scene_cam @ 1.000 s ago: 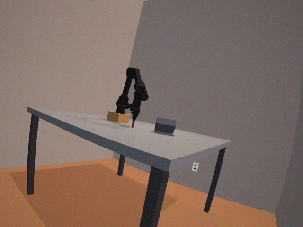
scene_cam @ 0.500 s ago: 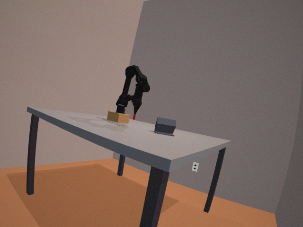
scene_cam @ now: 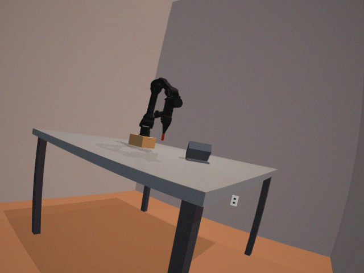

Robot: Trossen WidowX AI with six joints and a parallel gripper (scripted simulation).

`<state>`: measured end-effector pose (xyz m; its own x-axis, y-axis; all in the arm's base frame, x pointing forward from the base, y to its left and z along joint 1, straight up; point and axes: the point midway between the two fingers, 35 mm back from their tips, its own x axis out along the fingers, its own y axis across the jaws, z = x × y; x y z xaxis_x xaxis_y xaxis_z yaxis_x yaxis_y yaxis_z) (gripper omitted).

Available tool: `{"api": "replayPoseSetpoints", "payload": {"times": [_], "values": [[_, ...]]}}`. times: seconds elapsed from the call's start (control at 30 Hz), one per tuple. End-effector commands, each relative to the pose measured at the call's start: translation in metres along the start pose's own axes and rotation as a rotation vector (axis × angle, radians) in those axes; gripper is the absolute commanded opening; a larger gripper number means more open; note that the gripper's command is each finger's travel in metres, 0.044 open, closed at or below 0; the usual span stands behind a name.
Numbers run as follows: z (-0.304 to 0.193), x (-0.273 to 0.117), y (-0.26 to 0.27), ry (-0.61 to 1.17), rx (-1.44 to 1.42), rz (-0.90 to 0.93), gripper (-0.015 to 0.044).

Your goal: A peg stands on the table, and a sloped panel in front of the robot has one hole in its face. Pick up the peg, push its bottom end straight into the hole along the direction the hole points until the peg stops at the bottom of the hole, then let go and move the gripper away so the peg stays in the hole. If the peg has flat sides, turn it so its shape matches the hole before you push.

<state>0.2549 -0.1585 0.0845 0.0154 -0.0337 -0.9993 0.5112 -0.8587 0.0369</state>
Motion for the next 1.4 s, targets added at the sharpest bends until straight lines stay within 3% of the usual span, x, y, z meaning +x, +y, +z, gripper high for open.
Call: {"api": "replayPoseSetpoints", "payload": {"times": [0.0,1.37], "values": [[-0.005,-0.001,0.001,-0.013,-0.041,0.015,0.0],[-0.052,-0.006,-0.001,-0.127,-0.411,0.131,0.0]]}}
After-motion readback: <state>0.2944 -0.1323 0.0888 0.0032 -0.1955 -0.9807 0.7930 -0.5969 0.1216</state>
